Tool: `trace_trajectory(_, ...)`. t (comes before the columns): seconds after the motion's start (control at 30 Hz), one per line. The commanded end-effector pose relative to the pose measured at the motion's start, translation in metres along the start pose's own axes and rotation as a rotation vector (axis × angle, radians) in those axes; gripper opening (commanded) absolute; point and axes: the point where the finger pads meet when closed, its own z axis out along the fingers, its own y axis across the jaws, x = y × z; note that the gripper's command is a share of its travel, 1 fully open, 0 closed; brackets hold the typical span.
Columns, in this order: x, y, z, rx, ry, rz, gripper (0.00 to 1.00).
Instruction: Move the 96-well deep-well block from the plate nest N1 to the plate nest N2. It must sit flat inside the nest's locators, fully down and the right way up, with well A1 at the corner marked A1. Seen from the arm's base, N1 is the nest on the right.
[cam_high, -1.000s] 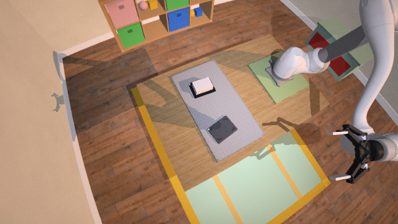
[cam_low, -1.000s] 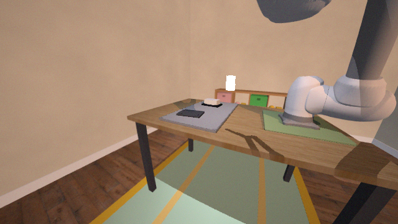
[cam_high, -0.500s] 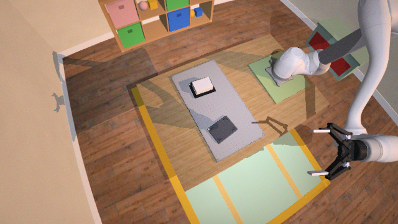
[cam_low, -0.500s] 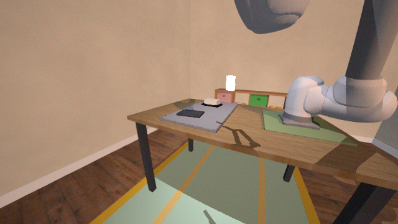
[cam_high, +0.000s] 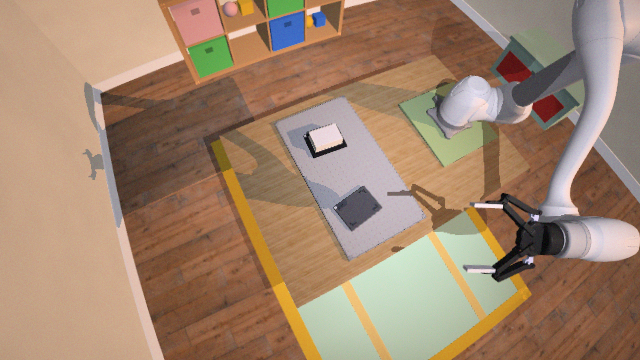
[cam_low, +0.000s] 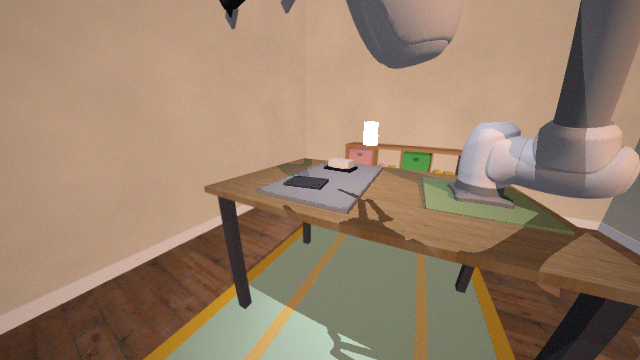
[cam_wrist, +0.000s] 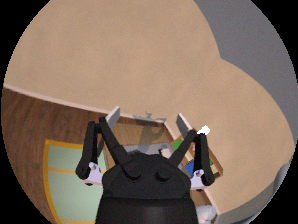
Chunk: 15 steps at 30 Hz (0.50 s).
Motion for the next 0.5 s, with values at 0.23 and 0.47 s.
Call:
trace_trajectory(0.23, -0.027, 0.007, 0.037, -0.021, -0.101, -0.083, 1.00)
trace_trajectory(0.47, -0.043, 0.011, 0.056, -0.030, -0.182, -0.141, 1.00)
